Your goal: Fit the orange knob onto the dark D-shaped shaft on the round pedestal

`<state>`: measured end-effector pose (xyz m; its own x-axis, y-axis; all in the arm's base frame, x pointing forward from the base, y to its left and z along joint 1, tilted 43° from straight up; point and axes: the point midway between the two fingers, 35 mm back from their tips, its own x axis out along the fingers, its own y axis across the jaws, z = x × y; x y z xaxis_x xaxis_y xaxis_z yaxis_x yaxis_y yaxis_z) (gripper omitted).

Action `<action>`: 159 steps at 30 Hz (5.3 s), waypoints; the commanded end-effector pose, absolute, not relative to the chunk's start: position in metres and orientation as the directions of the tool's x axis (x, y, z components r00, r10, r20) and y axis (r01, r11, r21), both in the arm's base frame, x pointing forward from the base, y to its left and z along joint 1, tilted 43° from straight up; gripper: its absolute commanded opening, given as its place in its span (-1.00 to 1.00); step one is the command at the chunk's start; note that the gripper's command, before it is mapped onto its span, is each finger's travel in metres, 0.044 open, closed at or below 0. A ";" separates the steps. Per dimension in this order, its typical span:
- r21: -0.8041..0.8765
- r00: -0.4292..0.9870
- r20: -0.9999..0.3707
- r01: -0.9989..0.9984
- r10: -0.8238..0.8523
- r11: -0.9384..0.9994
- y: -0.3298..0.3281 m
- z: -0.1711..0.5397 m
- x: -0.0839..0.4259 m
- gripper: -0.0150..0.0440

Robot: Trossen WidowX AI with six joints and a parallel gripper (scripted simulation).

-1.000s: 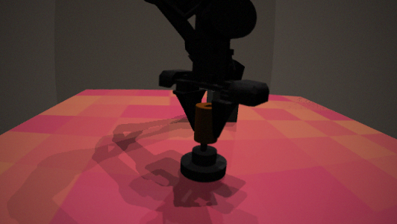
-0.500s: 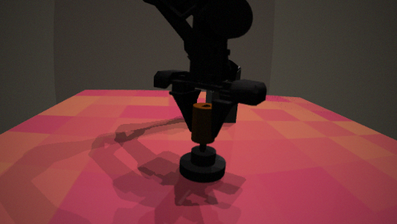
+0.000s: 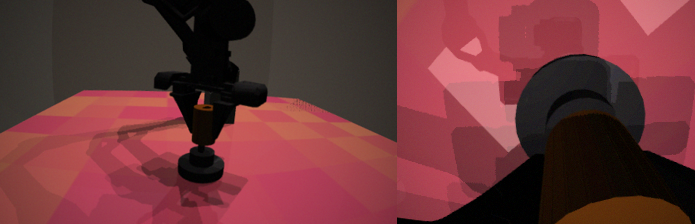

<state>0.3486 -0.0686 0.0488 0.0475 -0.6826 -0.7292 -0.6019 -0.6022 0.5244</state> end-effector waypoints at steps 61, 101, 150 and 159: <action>0.601 0.054 -0.729 -0.427 -0.683 -0.675 -0.070 0.048 0.349 -0.49; 0.656 0.054 -0.729 -0.230 -0.683 -0.719 -0.068 0.050 0.351 -0.49; 0.683 0.054 -0.729 -0.023 -0.683 -0.730 -0.070 0.048 0.352 -0.49; 0.682 0.054 -0.729 -0.033 -0.683 -0.731 -0.066 0.051 0.349 -0.49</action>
<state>0.3504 -0.0685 0.0484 0.0488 -0.6827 -0.7291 -0.0236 -0.7305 0.6825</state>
